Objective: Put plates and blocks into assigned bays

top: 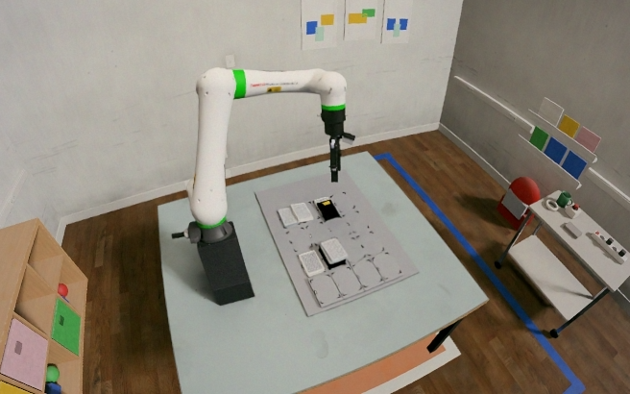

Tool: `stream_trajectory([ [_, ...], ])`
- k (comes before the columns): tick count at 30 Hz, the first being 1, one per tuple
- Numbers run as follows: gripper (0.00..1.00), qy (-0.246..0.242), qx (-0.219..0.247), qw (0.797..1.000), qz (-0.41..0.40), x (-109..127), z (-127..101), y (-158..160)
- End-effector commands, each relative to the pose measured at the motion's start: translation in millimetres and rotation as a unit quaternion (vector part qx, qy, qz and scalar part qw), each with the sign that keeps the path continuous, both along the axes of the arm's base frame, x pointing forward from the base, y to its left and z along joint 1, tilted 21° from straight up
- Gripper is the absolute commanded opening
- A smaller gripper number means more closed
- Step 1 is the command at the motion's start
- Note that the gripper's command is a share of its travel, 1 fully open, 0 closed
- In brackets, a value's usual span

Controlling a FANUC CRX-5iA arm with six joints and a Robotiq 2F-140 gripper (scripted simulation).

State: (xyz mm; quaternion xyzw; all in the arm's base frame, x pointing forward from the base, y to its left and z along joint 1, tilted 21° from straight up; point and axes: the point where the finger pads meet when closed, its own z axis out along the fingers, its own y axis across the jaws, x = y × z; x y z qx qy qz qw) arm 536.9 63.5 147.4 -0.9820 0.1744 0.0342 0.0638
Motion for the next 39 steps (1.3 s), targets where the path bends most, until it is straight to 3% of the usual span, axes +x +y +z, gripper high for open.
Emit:
stream_trajectory([
  [1,0.7,0.002,0.004,1.0,-0.016,2.6,-6.9,3.4],
  [11,0.7,0.023,0.026,0.995,-0.096,8.6,-49.8,23.0],
  [17,0.7,0.024,0.027,0.994,-0.1,10.5,-68.1,31.0],
  [27,0.7,0.051,0.047,0.978,-0.198,12.4,-113.7,49.4],
  [39,0.7,0.069,0.057,0.962,-0.258,11.4,-159.3,65.9],
])
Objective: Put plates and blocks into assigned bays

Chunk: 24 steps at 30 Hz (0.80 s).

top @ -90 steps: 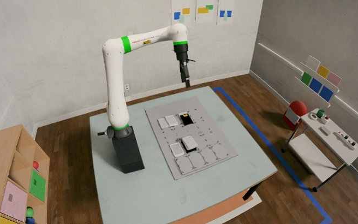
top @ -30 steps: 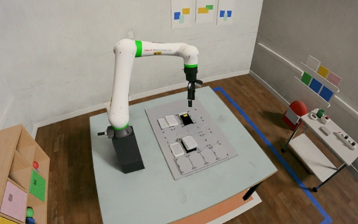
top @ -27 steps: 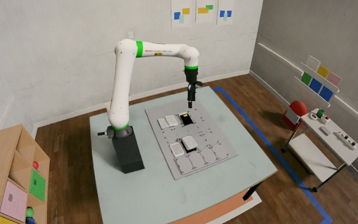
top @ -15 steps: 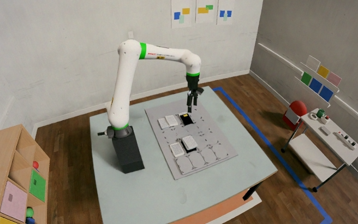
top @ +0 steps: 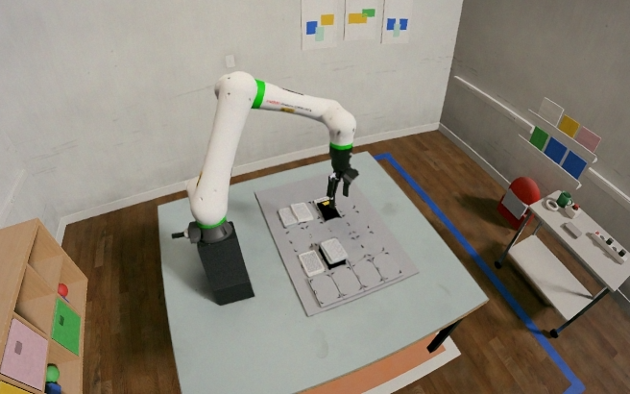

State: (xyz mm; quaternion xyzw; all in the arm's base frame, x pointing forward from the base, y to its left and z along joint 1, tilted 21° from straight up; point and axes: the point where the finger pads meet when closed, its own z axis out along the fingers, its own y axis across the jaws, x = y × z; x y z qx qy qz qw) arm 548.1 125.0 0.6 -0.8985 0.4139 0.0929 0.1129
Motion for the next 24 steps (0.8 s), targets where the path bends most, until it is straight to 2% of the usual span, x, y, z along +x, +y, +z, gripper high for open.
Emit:
stream_trajectory([
  [1,0.7,0.002,0.001,1.0,-0.011,0.1,-15.1,5.3],
  [5,0.7,0.02,0.009,0.998,-0.067,-1.4,-34.1,11.2],
  [8,0.7,0.02,0.009,0.998,-0.067,-2.4,-45.5,14.8],
  [10,0.7,0.03,0.012,0.995,-0.098,-3.6,-55.1,17.4],
  [12,0.7,0.03,0.012,0.995,-0.098,-3.6,-55.1,17.4],
  [20,0.7,0.058,0.019,0.981,-0.182,-9.3,-93.6,26.8],
  [24,0.7,0.063,0.02,0.978,-0.198,-12.1,-109.0,30.1],
])
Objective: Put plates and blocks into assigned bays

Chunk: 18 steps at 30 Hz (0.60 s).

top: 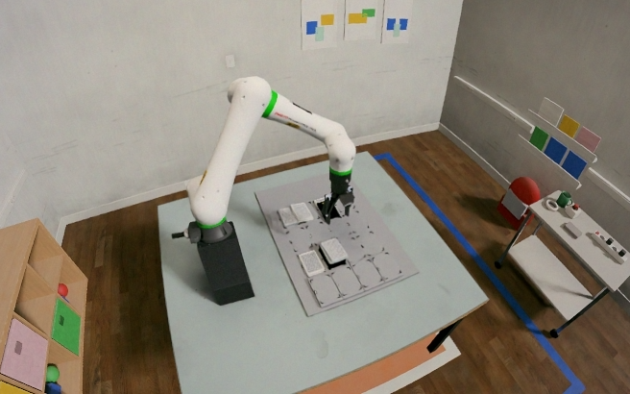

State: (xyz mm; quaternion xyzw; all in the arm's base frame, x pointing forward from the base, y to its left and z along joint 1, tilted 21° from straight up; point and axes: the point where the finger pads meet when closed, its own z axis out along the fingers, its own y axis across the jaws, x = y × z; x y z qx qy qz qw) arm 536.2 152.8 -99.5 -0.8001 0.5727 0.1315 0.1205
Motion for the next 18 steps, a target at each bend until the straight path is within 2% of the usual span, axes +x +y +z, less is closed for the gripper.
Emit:
stream_trajectory([
  [1,0.7,0.01,0.001,0.999,-0.034,-1.1,-12.8,2.9],
  [3,0.7,0.019,0.003,0.998,-0.062,-2.8,-20.5,4.2],
  [5,0.7,0.019,0.003,0.998,-0.062,-2.8,-20.5,4.2],
  [9,0.7,0.019,0.003,0.998,-0.062,-5.7,-34.2,6.6],
  [18,0.7,0.019,0.003,0.998,-0.062,-5.7,-34.2,6.6],
])
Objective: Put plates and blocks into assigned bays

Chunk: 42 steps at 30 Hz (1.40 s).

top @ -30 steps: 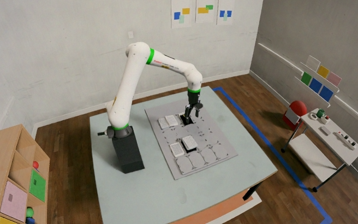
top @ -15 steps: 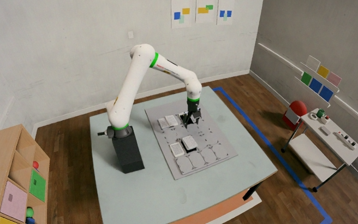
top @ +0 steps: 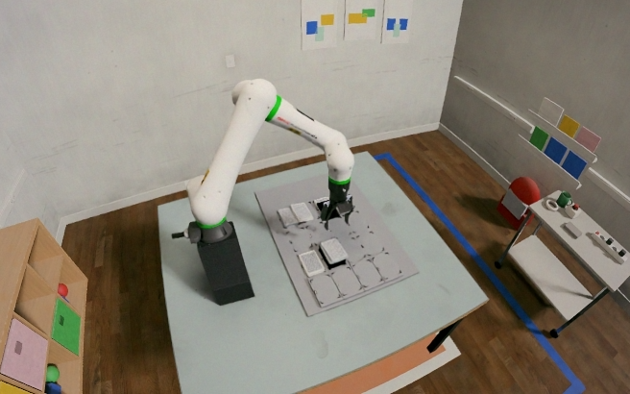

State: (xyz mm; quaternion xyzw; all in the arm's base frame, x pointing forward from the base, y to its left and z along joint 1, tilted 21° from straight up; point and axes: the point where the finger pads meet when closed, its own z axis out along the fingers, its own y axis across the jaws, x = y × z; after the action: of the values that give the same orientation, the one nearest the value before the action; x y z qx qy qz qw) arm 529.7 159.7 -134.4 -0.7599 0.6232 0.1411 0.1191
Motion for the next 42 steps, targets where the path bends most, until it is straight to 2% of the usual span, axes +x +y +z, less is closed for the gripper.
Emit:
stream_trajectory([
  [1,0.7,-0.001,0.0,1.0,0.0,0.8,0.8,-0.3],
  [7,0.7,-0.001,0.0,1.0,0.0,0.8,0.8,-0.3],
  [8,1.0,-0.001,0.0,1.0,0.0,-2.3,1.8,2.0],
  [42,1.0,-0.001,0.0,1.0,0.0,-95.2,33.2,71.4],
])
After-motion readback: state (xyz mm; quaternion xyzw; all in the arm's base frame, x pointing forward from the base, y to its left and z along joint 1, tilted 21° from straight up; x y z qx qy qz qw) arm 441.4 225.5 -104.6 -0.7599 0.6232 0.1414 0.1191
